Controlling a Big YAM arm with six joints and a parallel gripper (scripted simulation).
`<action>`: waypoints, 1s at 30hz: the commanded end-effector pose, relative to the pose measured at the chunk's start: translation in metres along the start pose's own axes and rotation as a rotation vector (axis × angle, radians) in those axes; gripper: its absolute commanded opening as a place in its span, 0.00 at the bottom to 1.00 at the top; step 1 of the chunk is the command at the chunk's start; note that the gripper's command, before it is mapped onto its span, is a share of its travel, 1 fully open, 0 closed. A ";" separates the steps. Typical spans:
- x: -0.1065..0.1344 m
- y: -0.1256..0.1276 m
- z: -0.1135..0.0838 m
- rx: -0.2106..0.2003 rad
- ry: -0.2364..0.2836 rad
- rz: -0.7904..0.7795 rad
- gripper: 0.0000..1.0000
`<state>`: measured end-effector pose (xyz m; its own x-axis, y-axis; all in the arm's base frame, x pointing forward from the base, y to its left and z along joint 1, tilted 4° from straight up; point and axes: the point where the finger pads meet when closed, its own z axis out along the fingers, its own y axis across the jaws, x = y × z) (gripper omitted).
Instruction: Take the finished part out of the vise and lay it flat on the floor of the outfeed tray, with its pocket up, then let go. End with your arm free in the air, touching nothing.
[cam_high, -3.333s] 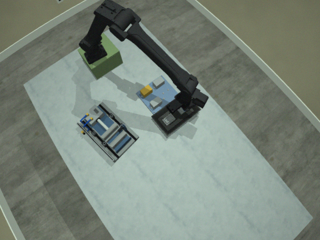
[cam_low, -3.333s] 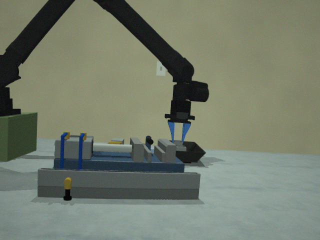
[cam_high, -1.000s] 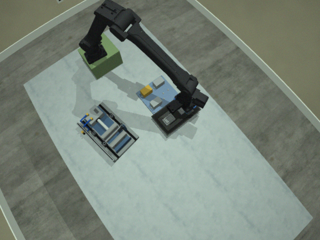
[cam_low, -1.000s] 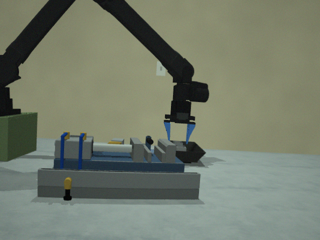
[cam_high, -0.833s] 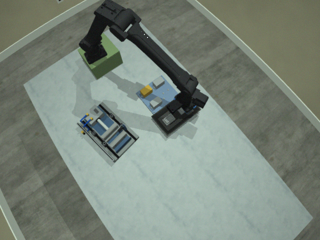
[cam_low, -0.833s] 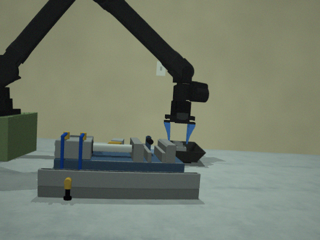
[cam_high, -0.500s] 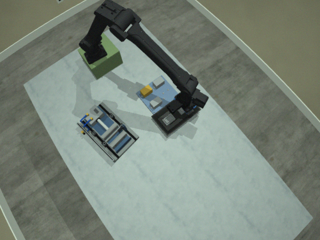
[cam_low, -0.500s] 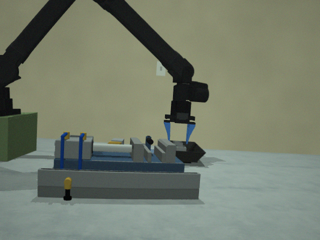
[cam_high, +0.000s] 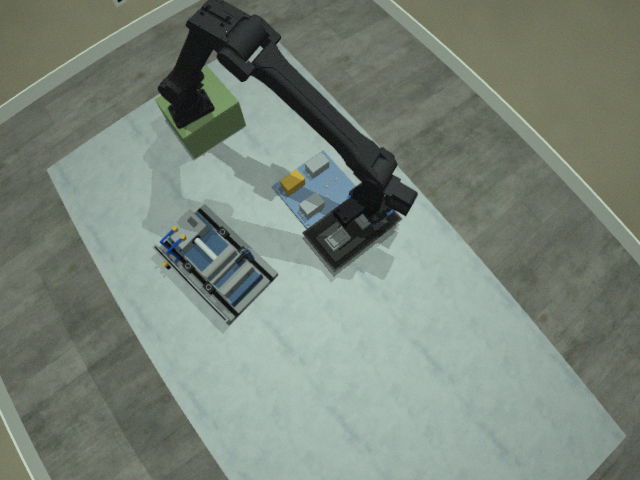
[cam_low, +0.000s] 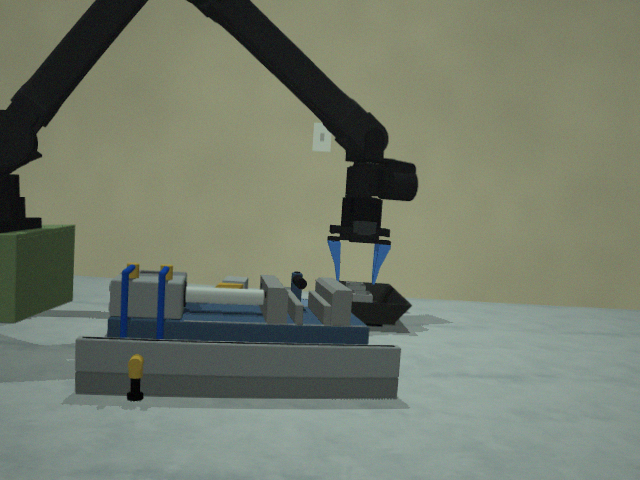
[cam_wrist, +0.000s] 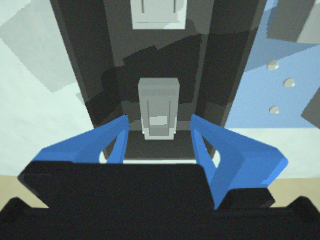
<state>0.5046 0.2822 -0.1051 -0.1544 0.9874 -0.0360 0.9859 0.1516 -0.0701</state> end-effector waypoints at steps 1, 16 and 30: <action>0.011 0.027 -0.053 -0.080 0.029 -0.008 0.64; 0.012 0.022 -0.128 -0.083 0.031 -0.008 0.64; 0.009 0.010 -0.140 -0.022 0.007 -0.009 0.64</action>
<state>0.5163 0.2889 0.0251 -0.1540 0.9876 -0.0306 0.9868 0.1521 -0.0558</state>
